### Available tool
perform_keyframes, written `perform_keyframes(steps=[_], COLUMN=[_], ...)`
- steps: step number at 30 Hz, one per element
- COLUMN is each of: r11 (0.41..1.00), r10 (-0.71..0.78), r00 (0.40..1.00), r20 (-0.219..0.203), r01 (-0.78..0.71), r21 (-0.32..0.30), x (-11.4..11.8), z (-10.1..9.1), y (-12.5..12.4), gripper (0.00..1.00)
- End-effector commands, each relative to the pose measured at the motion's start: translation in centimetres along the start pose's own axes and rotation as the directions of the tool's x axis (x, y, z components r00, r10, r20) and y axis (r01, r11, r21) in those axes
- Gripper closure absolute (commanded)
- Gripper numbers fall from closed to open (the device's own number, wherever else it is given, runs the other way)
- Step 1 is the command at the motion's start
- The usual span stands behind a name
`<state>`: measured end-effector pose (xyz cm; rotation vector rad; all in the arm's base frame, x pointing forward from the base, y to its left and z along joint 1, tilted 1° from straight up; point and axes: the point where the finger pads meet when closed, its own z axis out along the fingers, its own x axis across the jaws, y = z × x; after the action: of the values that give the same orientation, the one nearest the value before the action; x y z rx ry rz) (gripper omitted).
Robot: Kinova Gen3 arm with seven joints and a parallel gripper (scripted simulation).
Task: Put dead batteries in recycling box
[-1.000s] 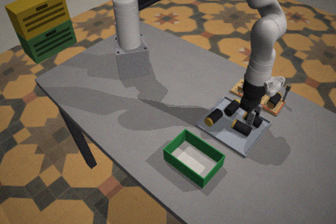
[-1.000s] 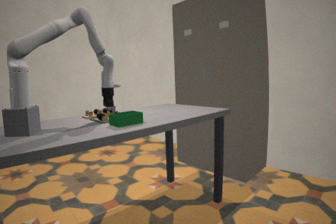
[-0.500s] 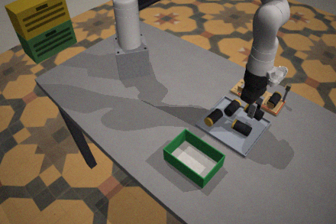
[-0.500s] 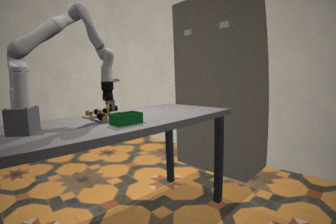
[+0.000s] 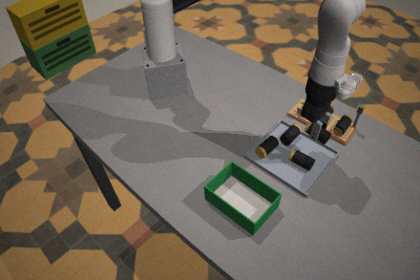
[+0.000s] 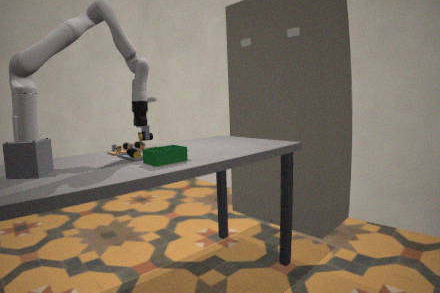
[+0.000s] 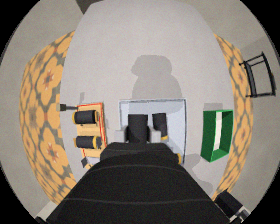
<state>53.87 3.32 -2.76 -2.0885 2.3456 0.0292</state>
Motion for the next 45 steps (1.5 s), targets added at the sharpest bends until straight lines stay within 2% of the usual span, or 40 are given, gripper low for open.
perform_keyframes(steps=[1,5,8,28,45], r11=[1.000,1.000,1.000,1.000,0.995], r10=[-0.002,-0.002,-0.002,0.009,0.100], r00=[1.000,1.000,1.000,1.000,0.995], r20=[0.007,0.007,0.007,0.007,0.010], r01=[0.002,0.002,0.002,-0.009,-0.100], r21=[0.025,0.025,0.025,0.025,0.024], x=[-0.3,-0.3,-0.3,-0.3,-0.3], z=[-3.2,-6.0,-6.8,-6.9,-6.9], y=[-0.7,-0.7,-0.6,-0.6,-0.6], gripper=[0.43,0.43,0.43,0.43,0.43])
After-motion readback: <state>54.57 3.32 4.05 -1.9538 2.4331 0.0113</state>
